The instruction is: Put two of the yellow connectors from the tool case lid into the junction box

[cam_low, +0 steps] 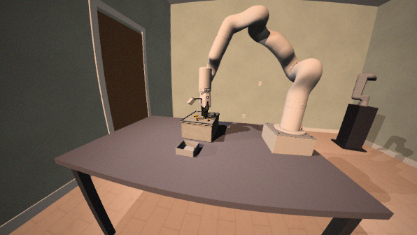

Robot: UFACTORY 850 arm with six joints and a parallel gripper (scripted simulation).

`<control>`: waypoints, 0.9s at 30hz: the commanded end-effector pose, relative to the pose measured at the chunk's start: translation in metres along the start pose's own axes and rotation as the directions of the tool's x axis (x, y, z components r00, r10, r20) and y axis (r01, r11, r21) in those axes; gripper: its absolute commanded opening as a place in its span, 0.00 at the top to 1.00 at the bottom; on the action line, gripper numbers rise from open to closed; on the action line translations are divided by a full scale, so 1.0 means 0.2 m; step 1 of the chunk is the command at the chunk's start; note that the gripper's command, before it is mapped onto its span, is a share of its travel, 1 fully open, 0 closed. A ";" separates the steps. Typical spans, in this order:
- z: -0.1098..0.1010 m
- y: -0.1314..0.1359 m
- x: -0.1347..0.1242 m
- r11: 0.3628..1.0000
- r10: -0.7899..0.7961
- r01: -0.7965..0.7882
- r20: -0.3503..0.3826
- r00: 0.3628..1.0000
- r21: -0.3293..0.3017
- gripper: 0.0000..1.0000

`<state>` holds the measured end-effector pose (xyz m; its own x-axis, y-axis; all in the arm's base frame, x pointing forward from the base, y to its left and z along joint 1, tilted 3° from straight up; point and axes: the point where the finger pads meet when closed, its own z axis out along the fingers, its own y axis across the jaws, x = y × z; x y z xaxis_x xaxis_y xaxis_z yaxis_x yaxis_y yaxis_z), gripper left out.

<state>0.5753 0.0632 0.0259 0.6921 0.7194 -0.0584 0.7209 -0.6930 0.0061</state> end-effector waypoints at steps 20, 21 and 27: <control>0.06 0.00 0.00 1.000 0.000 0.000 -0.001 1.000 -0.001 0.98; 0.06 0.00 0.00 1.000 0.000 0.000 -0.001 1.000 -0.001 0.98; 0.06 0.00 0.00 1.000 0.000 0.000 -0.001 1.000 -0.001 0.98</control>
